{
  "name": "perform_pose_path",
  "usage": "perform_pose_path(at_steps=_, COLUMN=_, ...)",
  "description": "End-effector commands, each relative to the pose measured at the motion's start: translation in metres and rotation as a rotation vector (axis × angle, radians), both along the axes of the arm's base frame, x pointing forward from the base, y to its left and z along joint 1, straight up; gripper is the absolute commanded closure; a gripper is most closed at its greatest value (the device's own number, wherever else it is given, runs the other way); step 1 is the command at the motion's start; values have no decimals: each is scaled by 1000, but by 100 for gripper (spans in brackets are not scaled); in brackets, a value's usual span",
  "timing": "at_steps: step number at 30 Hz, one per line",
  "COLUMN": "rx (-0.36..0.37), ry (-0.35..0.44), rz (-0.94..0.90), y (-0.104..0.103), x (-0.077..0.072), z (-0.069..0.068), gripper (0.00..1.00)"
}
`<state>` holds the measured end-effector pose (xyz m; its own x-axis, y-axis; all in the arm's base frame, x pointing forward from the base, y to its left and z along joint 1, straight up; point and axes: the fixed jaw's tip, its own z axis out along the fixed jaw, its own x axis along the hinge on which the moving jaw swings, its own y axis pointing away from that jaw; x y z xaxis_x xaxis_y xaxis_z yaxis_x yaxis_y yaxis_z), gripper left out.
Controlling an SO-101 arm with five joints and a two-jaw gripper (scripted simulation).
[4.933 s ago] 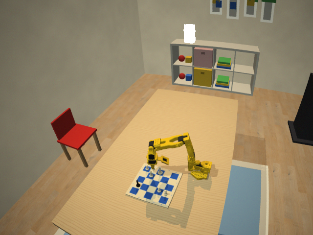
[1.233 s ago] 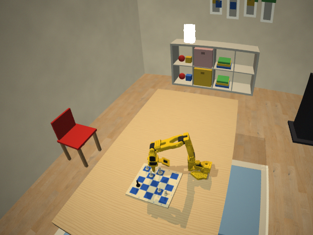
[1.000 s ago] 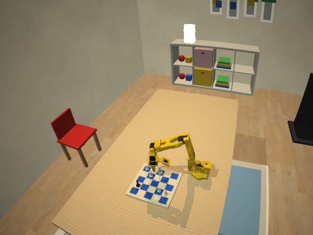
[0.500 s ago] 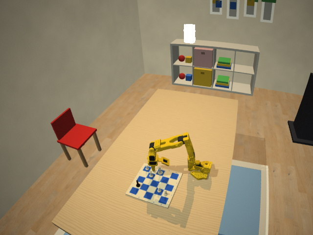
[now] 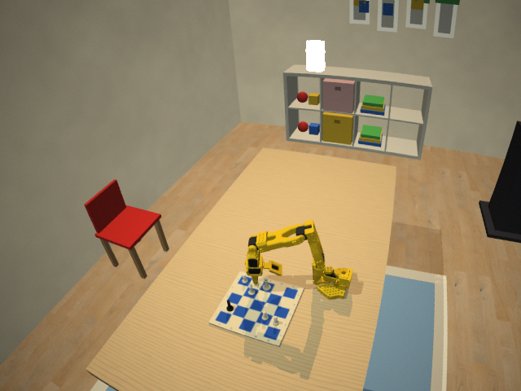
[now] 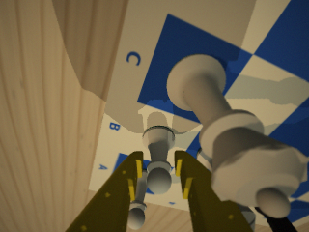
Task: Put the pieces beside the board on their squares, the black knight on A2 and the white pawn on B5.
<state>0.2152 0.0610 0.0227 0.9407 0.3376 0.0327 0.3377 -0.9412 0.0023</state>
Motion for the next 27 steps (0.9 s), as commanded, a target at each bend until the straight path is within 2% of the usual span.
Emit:
perform_pose_path(at_steps=1, rx=-1, ry=7, rz=1, y=-1, x=0, z=2, gripper=91)
perform_pose_path(at_steps=6, rx=-1, ry=7, rz=1, y=-1, x=0, z=7, gripper=91)
perform_pose_path(at_steps=17, rx=-1, ry=7, rz=1, y=-1, x=0, z=31, gripper=91)
perform_pose_path(at_steps=19, rx=-1, ry=7, rz=1, y=-1, x=0, z=31, gripper=91)
perform_pose_path(at_steps=27, rx=-1, ry=7, rz=1, y=-1, x=-1, z=47, gripper=91)
